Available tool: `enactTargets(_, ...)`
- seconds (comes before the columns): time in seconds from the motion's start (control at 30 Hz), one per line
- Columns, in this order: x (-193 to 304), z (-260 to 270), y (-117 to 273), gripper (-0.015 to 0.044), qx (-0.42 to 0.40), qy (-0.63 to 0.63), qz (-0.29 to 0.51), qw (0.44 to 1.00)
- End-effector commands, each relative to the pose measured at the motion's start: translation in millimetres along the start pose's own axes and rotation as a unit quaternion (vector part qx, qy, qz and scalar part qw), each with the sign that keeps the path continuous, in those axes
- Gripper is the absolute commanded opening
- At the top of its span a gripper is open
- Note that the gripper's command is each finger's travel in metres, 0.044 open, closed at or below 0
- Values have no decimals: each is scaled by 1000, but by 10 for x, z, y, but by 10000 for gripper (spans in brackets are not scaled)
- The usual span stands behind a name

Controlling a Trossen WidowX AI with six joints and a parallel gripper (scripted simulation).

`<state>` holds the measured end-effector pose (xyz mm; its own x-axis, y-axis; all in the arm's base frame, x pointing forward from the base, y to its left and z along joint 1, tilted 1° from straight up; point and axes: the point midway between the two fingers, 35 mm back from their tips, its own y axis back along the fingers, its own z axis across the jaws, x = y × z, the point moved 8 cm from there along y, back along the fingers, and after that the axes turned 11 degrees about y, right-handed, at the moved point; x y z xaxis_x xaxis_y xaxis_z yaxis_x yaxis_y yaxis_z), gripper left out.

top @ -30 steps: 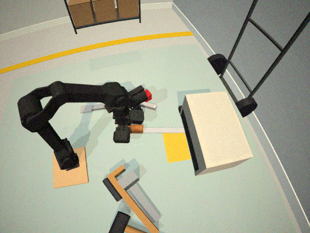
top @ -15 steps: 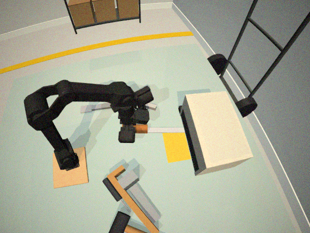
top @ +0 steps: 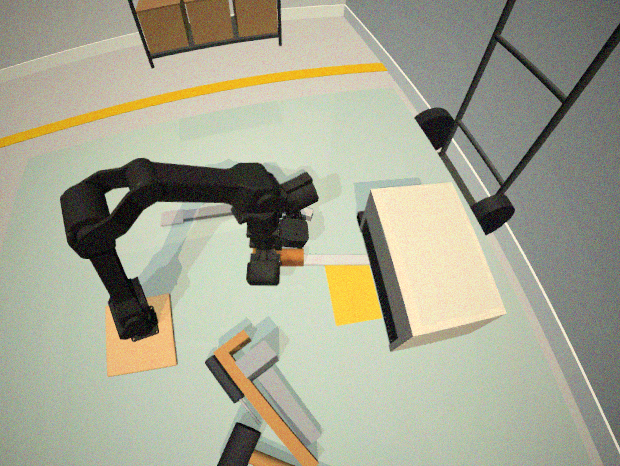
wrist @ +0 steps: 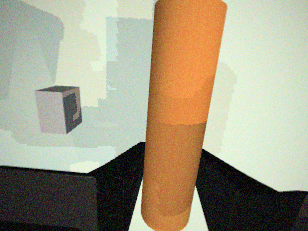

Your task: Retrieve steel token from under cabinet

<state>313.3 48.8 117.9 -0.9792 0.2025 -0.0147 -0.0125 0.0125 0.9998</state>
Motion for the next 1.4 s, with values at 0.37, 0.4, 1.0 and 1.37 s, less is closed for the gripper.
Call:
enactTargets(0.37, -195, -32, 8, 0, 0, 1, -3, 1000)
enactTargets(0.4, -207, -34, 8, 0, 0, 1, -3, 1000)
enactTargets(1.0, -407, -65, 12, 0, 0, 1, -4, 1000)
enactTargets(1.37, -522, -83, 15, 0, 0, 1, -5, 1000)
